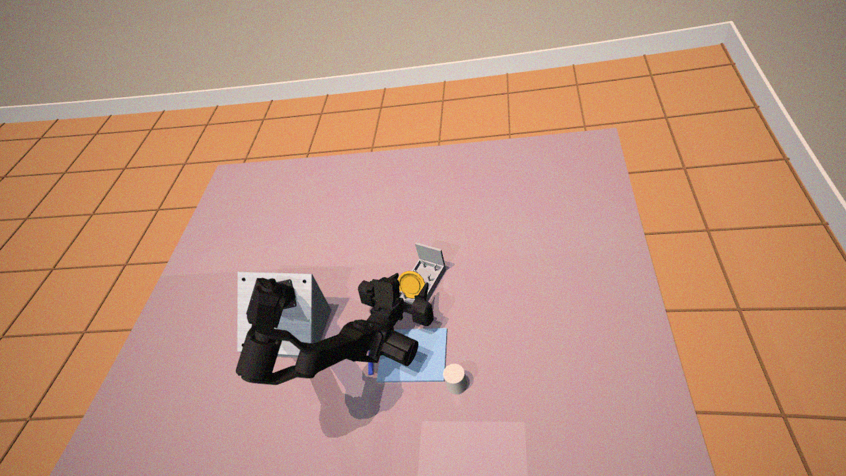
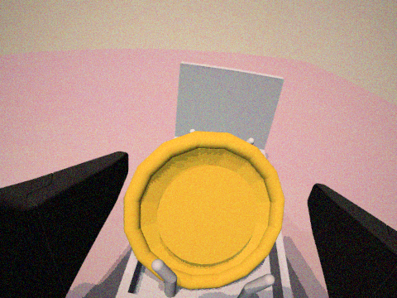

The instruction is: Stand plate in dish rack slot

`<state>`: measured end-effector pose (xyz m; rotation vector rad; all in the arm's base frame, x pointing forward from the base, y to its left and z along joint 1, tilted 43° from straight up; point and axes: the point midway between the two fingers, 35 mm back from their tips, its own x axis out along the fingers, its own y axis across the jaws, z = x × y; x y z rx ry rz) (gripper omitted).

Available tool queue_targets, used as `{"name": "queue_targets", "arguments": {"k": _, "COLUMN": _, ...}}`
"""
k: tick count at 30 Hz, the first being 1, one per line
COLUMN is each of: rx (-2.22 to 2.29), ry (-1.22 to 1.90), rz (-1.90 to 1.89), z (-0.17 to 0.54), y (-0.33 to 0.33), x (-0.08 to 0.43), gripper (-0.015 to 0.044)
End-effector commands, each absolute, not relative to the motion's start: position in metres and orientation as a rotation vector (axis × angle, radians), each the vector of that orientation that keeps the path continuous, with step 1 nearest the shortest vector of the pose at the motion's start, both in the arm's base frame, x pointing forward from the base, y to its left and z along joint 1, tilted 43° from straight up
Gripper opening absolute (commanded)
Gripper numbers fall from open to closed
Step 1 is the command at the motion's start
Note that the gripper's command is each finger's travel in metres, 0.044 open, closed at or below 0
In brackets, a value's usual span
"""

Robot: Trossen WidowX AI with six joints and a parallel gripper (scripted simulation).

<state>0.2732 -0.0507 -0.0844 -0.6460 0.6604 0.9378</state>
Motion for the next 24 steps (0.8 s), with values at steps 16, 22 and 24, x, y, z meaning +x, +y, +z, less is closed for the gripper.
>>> {"name": "queue_targets", "arguments": {"k": 16, "rx": -0.627, "ry": 0.695, "rz": 0.934, "z": -0.001, "y": 0.023, "x": 0.299, "gripper": 0.04}}
{"name": "queue_targets", "arguments": {"k": 22, "rx": -0.525, "ry": 0.884, "rz": 0.885, "z": -0.005, "y": 0.029, "x": 0.295, "gripper": 0.04}}
{"name": "queue_targets", "arguments": {"k": 24, "rx": -0.495, "ry": 0.947, "rz": 0.863, "z": -0.006, "y": 0.03, "x": 0.294, "gripper": 0.04}}
